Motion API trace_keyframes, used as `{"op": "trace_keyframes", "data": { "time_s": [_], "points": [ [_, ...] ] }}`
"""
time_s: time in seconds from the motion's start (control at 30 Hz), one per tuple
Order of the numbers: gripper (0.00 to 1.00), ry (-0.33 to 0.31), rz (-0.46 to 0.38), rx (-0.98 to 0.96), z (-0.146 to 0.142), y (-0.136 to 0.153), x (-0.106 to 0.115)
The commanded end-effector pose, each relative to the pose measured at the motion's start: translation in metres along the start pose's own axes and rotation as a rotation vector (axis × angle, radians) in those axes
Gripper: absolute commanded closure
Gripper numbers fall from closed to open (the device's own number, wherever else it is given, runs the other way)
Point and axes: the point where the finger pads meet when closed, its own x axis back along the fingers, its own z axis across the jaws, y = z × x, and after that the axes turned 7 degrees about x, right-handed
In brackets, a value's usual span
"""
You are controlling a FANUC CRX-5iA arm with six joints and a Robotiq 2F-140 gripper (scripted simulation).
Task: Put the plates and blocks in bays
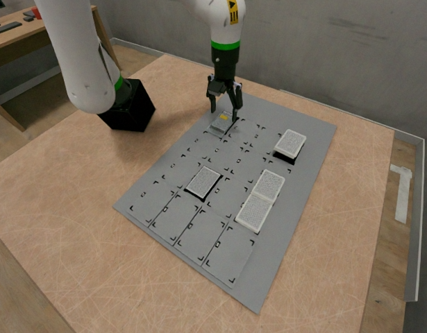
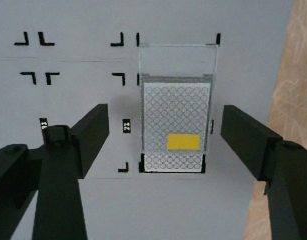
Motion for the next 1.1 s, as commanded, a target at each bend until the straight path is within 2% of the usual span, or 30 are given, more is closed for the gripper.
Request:
{"op": "trace_keyframes", "data": {
  "time_s": [0.0,0.43,1.07],
  "points": [
    [0.3,-0.002,-0.001,0.0,0.013,0.002,-0.001],
    [0.3,-0.002,-0.001,0.0,0.015,0.003,-0.004],
    [0.3,-0.002,-0.001,0.0,0.015,0.003,-0.027]
  ]
}}
